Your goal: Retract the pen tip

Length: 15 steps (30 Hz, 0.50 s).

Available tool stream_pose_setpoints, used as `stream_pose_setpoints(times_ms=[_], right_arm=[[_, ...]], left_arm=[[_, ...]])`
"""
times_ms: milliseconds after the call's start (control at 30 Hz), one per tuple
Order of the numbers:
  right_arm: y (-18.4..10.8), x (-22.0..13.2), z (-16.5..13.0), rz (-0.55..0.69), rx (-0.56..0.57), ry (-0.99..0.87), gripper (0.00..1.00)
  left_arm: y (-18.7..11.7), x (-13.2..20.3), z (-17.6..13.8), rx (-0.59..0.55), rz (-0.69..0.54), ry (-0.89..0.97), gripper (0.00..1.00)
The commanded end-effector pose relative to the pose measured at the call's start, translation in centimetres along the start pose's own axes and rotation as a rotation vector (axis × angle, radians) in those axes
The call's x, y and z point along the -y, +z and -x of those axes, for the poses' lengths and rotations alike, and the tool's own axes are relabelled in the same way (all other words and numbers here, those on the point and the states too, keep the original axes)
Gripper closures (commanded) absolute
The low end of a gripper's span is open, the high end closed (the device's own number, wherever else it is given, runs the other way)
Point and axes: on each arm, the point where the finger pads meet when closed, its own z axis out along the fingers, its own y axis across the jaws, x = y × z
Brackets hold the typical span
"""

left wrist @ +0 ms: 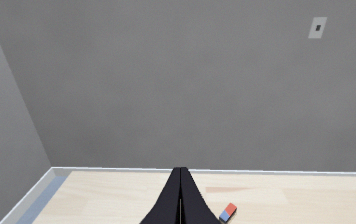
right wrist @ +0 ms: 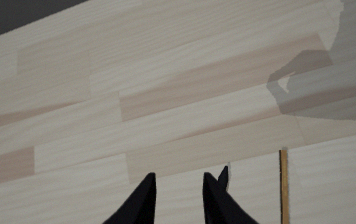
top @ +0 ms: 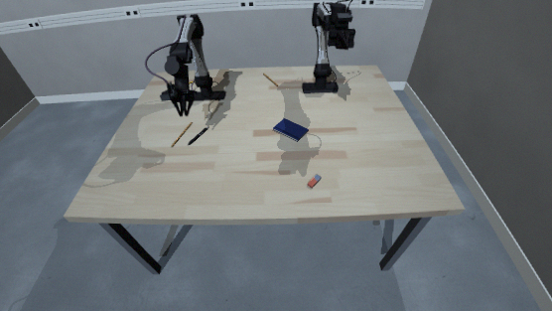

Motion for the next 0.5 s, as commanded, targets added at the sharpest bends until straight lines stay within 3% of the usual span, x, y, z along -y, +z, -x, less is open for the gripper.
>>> stream_pose_setpoints(times_ms=[0,233,333,467], right_arm=[[-2.3,-0.7,3.6,0.053,0.188,-0.063,0.73],[-6.2,-1.3,7.1,0.083,0.396,-0.135,0.73],[-6.4,-1.2,7.4,0.081,0.416,-0.144,0.73],[-9.2,-1.5,9.0,0.092,0.534,-0.178,0.73]], left_arm=[[0.0,0.0,-0.3,-0.004,0.006,0.005,0.99],[0.0,0.0,-0.3,-0.004,0.006,0.005,0.99],[0.0,0.0,-0.3,-0.004,0.006,0.005,0.99],[0.0,0.0,-0.3,-0.004,0.006,0.005,0.99]])
